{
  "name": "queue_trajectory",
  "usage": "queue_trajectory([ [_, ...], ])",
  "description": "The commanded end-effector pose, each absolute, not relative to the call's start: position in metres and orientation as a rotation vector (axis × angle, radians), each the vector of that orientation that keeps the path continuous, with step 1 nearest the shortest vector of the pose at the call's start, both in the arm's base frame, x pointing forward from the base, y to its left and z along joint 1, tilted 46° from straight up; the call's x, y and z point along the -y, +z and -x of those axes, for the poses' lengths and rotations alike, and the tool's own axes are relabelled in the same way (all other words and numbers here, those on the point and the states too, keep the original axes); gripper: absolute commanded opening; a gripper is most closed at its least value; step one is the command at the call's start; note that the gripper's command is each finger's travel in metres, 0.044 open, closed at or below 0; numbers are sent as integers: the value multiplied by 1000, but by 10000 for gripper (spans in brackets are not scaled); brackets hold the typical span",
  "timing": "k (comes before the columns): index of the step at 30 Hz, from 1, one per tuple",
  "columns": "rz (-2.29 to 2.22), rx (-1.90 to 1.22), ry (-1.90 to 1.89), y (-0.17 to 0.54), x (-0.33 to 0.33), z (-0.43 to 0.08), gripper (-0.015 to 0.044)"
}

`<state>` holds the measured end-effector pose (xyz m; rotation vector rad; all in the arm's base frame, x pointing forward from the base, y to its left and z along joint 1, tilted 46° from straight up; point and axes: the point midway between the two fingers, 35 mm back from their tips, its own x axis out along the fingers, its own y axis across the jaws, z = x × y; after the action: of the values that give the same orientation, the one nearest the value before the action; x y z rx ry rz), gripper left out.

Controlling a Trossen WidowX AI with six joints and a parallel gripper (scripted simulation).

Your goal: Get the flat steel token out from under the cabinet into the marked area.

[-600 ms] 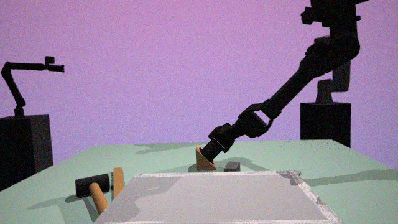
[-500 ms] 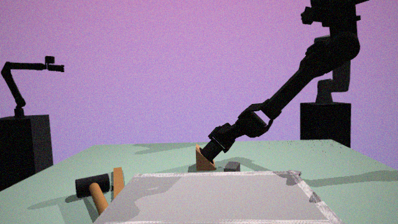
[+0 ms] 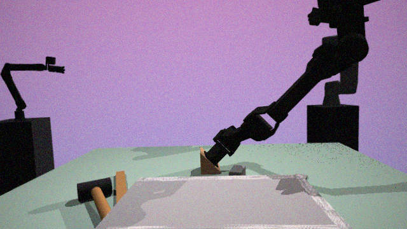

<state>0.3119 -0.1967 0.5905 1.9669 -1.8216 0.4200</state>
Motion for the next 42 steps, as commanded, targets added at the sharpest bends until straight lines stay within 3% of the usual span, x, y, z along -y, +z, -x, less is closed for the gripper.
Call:
queue_trajectory([
  [1, -1967, 1822, 413, 583, 190, -314, 15],
  [13, -1945, 1853, 454, 589, 193, -299, 0],
  [22, -1784, 2007, 659, 618, 216, -222, 0],
  [42, -1296, 2124, 1214, 662, 196, -55, 0],
])
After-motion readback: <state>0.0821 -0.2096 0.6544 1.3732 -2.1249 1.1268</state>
